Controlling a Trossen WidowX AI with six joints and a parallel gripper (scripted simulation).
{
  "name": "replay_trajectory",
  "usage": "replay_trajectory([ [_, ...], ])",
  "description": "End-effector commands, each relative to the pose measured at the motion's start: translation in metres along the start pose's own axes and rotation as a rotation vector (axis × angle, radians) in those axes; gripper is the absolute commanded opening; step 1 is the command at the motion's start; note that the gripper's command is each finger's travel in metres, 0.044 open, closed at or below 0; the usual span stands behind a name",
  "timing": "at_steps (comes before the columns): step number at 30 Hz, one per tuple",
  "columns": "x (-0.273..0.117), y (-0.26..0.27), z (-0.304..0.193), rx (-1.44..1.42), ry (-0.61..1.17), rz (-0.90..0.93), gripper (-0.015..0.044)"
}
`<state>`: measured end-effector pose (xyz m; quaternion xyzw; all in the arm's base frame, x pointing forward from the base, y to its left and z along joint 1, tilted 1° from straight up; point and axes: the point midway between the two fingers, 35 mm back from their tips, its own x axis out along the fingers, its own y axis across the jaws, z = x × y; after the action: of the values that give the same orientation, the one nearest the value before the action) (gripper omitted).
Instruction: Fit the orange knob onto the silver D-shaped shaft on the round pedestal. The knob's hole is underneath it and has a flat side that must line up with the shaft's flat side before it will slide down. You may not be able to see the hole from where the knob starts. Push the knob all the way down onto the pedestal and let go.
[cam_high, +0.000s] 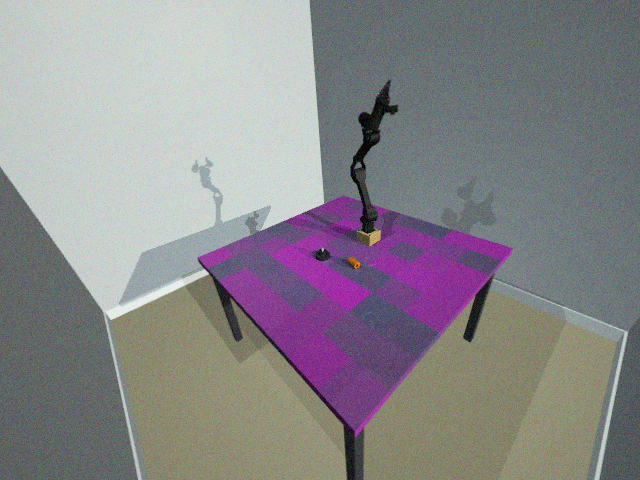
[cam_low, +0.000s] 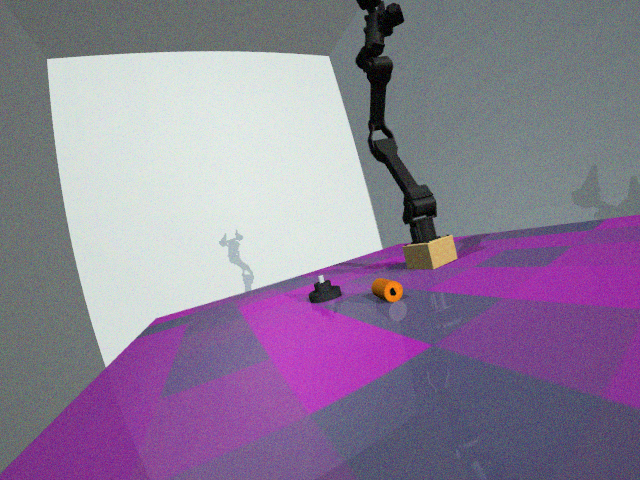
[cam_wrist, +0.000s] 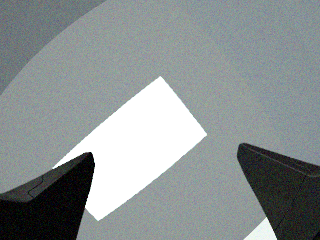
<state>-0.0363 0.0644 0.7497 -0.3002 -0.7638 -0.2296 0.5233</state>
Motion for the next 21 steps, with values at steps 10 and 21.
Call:
replay_trajectory([
  [10, -0.071, 0.202, 0.100, 0.258, -0.187, 0.645, 0.0440],
  [21, -0.216, 0.333, 0.136, 0.498, -0.106, 1.257, 0.0440],
])
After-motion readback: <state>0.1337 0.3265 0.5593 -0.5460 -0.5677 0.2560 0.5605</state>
